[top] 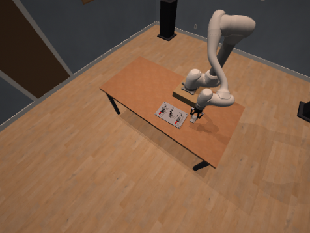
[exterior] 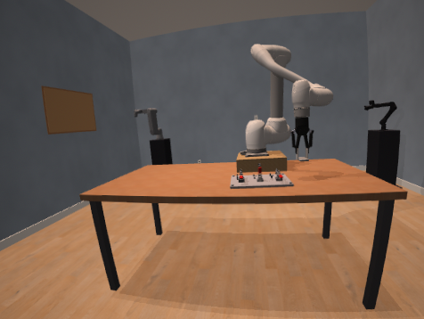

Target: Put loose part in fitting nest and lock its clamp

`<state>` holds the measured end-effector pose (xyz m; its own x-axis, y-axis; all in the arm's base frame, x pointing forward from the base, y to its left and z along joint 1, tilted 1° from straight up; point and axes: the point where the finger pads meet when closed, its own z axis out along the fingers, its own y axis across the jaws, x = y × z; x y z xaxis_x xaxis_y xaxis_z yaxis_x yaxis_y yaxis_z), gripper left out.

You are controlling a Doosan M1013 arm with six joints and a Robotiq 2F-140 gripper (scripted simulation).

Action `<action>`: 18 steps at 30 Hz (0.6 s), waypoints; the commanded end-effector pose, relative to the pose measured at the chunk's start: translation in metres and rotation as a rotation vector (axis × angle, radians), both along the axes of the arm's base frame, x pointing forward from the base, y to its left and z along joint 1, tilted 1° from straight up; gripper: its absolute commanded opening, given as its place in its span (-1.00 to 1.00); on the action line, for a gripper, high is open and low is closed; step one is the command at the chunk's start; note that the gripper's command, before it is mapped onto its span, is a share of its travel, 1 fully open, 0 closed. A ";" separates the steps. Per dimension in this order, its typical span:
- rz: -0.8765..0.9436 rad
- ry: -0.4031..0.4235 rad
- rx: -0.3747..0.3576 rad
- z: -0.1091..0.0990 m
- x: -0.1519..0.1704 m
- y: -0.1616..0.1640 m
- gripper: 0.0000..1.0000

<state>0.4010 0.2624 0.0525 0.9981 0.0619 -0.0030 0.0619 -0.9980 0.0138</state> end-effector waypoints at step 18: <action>0.000 0.000 0.000 -0.008 -0.013 -0.001 -0.80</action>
<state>0.3919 0.2617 0.0466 0.9981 0.0622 -0.0031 0.0622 -0.9980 0.0138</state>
